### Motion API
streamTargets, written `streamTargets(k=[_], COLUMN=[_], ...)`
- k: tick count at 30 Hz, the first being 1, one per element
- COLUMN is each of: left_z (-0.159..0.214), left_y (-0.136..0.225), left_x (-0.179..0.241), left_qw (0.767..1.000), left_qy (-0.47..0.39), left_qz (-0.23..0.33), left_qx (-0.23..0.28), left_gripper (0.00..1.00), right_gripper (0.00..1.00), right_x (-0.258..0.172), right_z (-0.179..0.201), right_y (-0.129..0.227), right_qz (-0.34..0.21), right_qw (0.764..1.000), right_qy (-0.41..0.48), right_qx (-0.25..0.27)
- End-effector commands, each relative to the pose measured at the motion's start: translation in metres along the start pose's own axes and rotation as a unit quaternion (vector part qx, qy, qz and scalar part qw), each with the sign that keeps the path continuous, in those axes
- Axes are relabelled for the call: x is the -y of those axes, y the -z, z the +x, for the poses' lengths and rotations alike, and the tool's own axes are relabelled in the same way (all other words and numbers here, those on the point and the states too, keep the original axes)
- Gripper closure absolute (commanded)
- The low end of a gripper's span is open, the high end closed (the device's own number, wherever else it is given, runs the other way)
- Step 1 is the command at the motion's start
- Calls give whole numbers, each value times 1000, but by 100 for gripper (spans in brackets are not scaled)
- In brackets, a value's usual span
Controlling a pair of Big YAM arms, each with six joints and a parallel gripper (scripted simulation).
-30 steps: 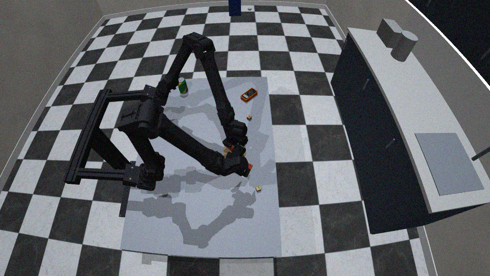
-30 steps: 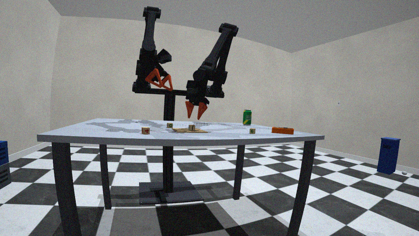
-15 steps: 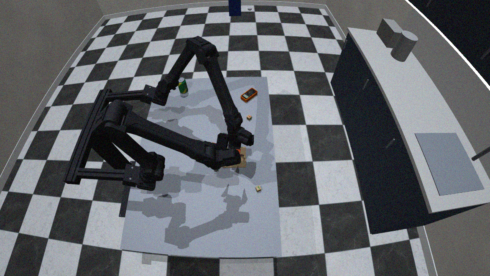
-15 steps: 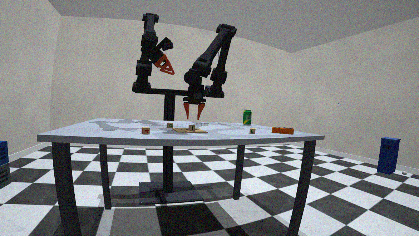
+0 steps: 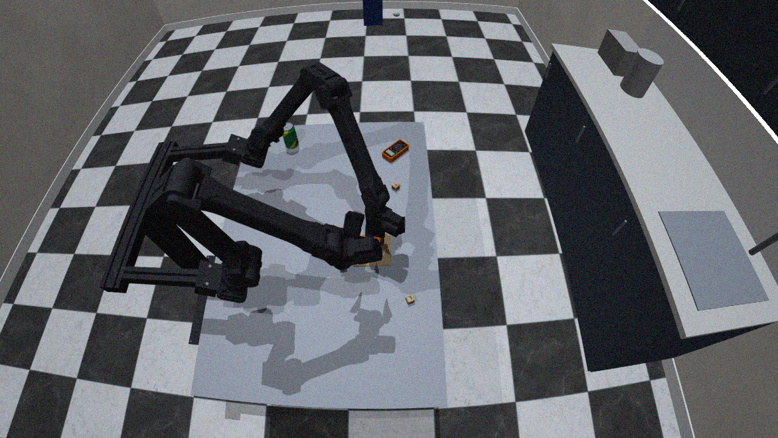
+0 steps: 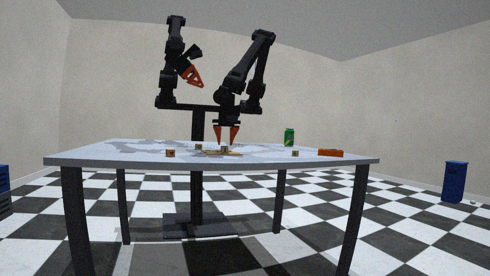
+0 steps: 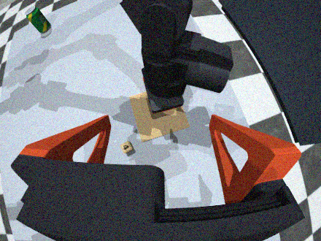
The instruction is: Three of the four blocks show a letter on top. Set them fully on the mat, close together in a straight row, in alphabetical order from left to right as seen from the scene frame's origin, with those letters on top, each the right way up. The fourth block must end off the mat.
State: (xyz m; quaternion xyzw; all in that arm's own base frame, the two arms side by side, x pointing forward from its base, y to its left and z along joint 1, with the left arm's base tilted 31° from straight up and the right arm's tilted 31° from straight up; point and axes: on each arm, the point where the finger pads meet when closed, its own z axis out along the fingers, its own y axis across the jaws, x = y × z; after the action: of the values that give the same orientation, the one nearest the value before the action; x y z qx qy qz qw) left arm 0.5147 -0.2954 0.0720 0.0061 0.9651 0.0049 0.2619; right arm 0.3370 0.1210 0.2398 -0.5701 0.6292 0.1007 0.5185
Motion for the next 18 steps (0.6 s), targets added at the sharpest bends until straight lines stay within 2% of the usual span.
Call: streamTargets(k=[1, 6, 15, 18], left_z=[-17, -18, -19, -19], left_y=[-13, -16, -6, -7], left_x=[5, 7, 4, 4], left_qw=[1000, 1000, 1000, 1000], left_qy=[12, 10, 12, 12], left_qz=[3, 3, 8, 7], left_qx=[10, 9, 17, 17], left_gripper=[52, 59, 78, 81], right_gripper=[0, 0, 0, 0], right_x=[23, 23, 23, 23], right_z=[-18, -18, -18, -18], right_y=[7, 7, 7, 7], right_qz=[17, 17, 17, 17], right_qw=[999, 999, 999, 999], right_qy=[27, 27, 27, 27], right_qx=[9, 9, 9, 9])
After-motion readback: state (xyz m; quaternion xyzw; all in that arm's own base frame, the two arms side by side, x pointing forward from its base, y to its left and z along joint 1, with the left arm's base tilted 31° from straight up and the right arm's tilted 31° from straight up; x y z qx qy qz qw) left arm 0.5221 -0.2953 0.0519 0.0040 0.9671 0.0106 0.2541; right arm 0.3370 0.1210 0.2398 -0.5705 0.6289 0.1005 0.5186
